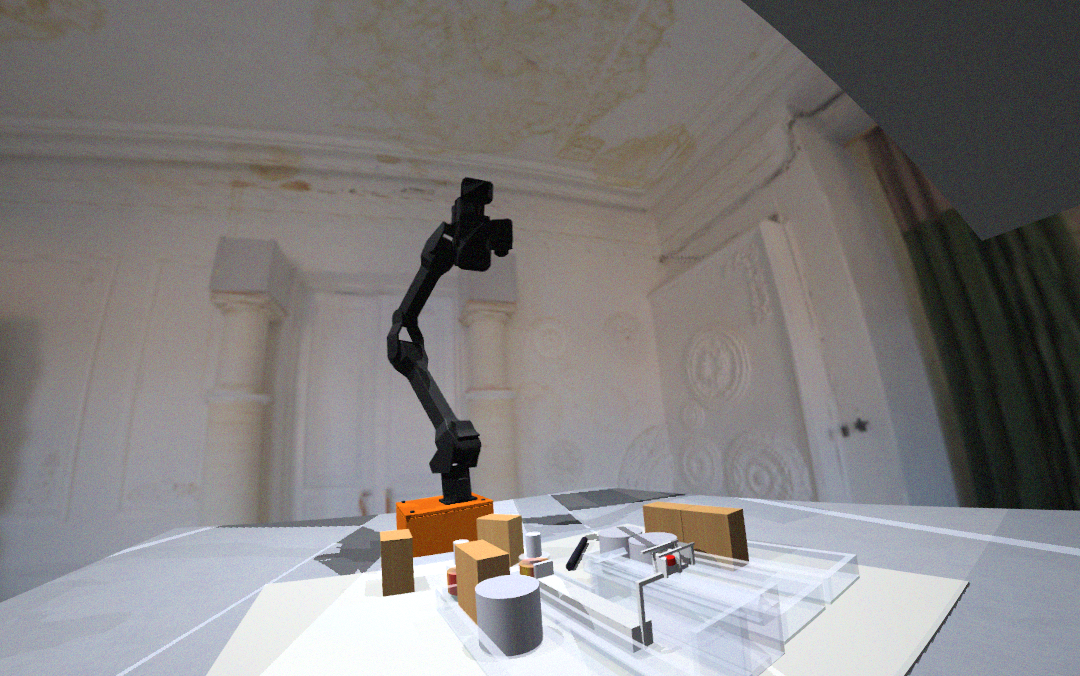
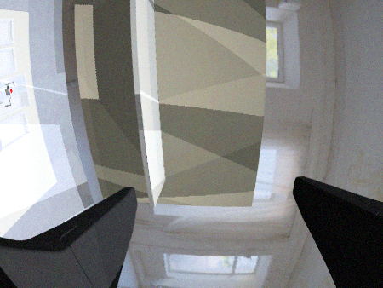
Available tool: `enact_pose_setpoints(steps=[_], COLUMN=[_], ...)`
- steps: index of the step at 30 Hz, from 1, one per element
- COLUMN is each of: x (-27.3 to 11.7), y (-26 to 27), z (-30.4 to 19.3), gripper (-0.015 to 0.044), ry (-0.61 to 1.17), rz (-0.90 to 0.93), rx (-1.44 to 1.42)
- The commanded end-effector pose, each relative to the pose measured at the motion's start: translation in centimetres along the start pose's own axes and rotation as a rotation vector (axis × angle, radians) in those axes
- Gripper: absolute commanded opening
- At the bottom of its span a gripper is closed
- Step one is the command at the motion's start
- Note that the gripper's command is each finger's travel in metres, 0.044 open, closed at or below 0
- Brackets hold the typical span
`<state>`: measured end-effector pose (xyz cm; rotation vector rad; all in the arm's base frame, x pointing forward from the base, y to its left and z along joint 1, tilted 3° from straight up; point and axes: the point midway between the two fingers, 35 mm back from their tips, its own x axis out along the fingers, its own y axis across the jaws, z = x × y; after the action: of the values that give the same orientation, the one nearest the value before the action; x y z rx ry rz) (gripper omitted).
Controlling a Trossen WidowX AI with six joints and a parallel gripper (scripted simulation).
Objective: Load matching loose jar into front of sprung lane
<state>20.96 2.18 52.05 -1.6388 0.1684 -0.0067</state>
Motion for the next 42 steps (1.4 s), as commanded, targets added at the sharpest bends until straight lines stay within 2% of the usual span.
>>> enact_pose_setpoints(steps=[1, 2, 11, 19, 26, 33, 42], x=[0.2, 0.9, 10.9, 15.5, 16.2, 13.2, 13.2], y=[0.2, 0.7, 12.1, 23.2, 34.7, 44.1, 45.7], z=[0.1, 0.4, 2.5, 0.5, -3.3, -5.7, -5.4], gripper=[0.0426, 0.044, 0.044, 0.044, 0.044, 0.044, 0.044], ry=[0.001, 0.004, 0.141, 0.35, 0.664, 1.032, 1.043], rz=[0.006, 0.026, 0.394, 0.684, 0.949, 1.148, 1.153], rx=[0.003, 0.014, 0.264, 0.542, 0.874, 1.213, 1.222])
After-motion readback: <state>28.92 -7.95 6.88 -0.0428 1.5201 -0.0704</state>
